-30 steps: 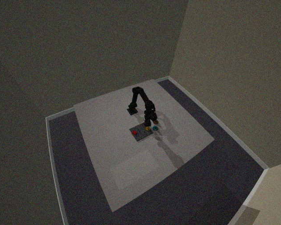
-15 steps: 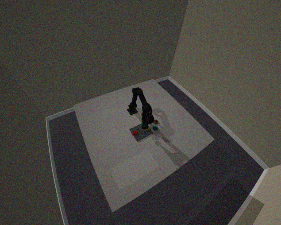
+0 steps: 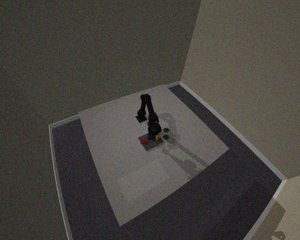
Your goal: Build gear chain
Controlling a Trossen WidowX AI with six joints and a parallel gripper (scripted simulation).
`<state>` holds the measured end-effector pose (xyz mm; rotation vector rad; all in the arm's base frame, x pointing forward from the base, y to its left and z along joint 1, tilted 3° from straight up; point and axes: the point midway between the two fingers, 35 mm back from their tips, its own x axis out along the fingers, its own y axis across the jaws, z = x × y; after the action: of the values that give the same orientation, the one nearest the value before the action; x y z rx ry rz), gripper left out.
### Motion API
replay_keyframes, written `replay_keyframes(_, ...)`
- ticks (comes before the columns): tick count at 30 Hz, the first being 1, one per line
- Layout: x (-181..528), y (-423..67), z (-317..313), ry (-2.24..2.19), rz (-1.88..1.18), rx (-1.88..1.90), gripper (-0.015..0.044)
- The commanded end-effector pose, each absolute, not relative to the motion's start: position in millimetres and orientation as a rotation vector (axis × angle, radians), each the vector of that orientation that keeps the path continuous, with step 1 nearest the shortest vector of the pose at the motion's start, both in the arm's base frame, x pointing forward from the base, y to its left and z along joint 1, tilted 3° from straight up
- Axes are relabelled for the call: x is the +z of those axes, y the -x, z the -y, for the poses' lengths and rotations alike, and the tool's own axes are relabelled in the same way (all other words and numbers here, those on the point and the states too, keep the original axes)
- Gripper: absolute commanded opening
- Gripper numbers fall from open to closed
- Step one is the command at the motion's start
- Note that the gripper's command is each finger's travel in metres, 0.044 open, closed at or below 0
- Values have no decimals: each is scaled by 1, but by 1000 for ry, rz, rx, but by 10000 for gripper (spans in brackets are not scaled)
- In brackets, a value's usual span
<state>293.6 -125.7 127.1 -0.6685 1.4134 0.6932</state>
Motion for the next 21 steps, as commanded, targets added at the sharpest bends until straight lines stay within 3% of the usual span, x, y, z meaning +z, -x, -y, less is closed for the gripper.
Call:
replay_keyframes(1,122,-291,136,677,-1411,704,0)
replay_keyframes(21,123,-289,142,680,-1410,707,0)
